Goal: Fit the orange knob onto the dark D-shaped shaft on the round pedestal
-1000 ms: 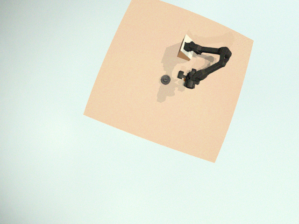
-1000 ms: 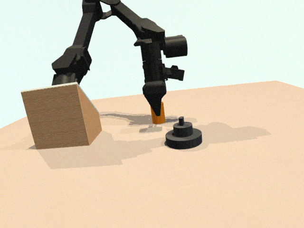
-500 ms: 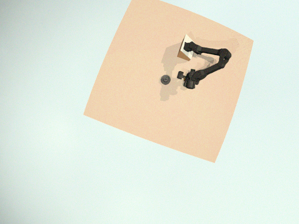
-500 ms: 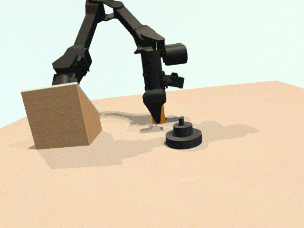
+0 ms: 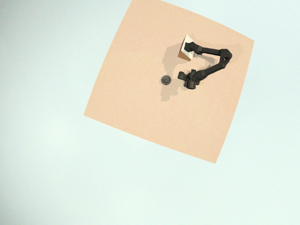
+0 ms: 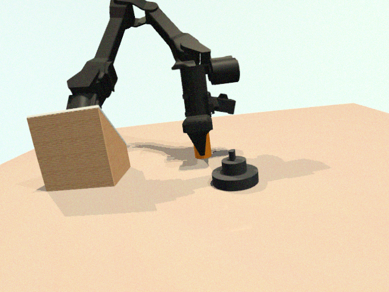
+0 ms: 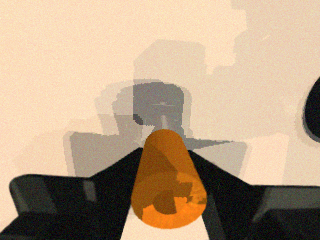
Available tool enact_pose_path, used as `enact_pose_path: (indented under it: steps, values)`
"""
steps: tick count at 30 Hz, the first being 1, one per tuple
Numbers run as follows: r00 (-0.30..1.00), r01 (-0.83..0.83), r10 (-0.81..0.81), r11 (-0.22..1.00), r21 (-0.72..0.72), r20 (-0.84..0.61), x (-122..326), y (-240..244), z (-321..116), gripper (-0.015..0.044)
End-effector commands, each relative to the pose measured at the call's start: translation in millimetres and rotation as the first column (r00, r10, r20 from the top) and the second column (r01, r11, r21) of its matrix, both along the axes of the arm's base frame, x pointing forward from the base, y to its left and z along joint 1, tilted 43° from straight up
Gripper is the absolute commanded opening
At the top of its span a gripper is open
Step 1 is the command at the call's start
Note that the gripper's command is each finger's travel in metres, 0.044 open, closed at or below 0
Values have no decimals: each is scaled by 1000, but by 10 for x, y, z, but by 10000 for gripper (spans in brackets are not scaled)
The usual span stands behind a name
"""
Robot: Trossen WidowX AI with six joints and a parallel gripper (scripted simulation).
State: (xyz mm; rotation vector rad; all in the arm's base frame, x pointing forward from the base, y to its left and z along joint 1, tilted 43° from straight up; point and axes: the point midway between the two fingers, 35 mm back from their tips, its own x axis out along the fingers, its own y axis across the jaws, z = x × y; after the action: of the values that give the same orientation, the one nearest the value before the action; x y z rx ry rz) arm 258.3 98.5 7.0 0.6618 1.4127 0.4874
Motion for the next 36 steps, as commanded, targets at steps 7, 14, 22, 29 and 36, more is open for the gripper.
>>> enact_pose_path:
  steps: [7, 14, 22, 29, 36]
  values:
    - [1000, 6, -6, 1000, -13, -2, 40, -194, 152, 0]
    - [1000, 6, -6, 1000, -22, -4, 36, -488, 432, 0]
    - [1000, 4, -5, 1000, -18, -5, -57, -795, 800, 0]
    - [1000, 5, -5, 1000, -8, -4, -146, -943, 1025, 0]
    - [1000, 5, -5, 1000, -9, -4, -76, -1016, 943, 0]
